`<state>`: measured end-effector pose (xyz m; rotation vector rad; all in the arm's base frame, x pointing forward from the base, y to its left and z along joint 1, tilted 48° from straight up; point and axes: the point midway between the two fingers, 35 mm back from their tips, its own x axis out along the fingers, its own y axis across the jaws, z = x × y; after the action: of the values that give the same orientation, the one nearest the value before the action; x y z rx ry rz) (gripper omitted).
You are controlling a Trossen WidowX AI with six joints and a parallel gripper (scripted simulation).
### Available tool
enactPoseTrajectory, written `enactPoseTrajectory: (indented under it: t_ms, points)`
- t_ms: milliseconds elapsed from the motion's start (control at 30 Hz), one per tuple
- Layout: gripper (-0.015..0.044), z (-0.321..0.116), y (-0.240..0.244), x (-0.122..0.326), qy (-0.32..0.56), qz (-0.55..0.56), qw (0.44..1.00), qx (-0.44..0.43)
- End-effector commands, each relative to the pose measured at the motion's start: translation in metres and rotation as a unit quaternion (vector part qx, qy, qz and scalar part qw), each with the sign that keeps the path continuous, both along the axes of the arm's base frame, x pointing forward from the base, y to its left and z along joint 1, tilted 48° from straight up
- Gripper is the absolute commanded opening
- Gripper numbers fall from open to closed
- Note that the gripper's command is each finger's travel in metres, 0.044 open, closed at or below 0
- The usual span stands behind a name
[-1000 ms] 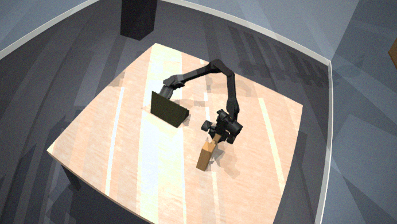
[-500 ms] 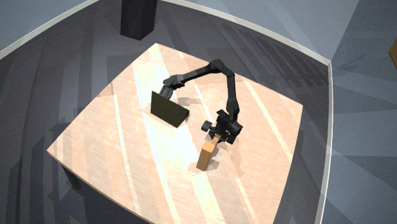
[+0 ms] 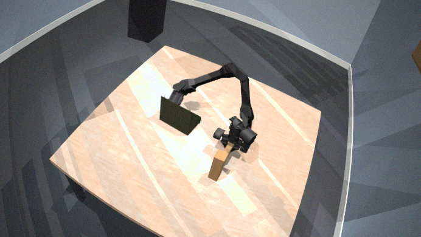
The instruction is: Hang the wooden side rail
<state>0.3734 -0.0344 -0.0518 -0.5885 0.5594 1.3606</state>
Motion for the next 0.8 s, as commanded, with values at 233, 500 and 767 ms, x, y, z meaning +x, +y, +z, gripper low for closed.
enactPoseTrajectory:
  t_ms: [233,500,767]
  points:
    - [0.0,0.0,-0.0081,0.0003,-0.002,-0.007,1.0,-0.003]
    - [0.0,-0.0008,-0.0085,0.0001,-0.002,-0.007,1.0,-0.003]
    - [0.0,-0.0018,-0.0088,0.0009,-0.002,-0.007,1.0,-0.003]
